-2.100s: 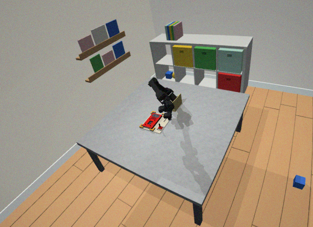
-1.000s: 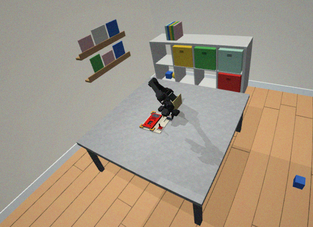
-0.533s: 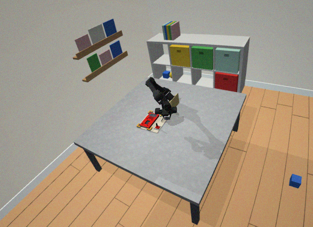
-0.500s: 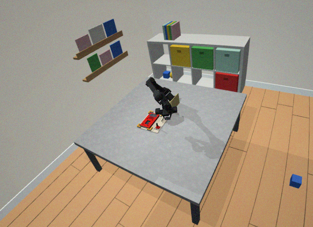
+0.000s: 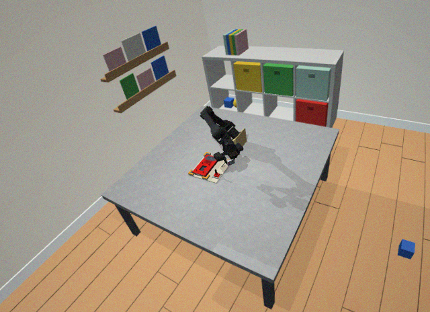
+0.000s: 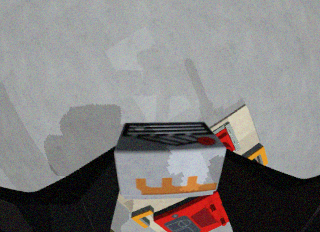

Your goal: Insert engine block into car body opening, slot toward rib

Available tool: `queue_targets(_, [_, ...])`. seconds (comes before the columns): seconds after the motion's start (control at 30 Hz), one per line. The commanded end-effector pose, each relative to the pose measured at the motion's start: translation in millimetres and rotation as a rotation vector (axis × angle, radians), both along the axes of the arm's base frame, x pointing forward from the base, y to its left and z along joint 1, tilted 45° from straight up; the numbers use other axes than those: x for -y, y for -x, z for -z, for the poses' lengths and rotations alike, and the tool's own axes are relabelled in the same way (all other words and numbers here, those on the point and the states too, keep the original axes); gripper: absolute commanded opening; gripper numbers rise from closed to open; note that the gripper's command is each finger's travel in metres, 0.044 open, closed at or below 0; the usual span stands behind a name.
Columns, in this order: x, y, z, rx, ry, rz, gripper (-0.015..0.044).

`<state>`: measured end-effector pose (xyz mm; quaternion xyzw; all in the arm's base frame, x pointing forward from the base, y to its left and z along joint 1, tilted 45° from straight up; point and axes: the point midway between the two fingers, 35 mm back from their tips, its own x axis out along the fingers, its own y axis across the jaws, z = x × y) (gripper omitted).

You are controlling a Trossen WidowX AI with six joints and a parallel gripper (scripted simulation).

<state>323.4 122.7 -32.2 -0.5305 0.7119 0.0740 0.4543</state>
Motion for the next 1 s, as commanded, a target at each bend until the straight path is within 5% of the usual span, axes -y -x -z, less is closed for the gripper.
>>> queue_targets(0.0, [0, -1, 0, -0.074, -0.001, -0.084, 0.0000])
queue_targets(0.97, [45, 1, 46, -0.181, -0.002, -0.197, 0.0000])
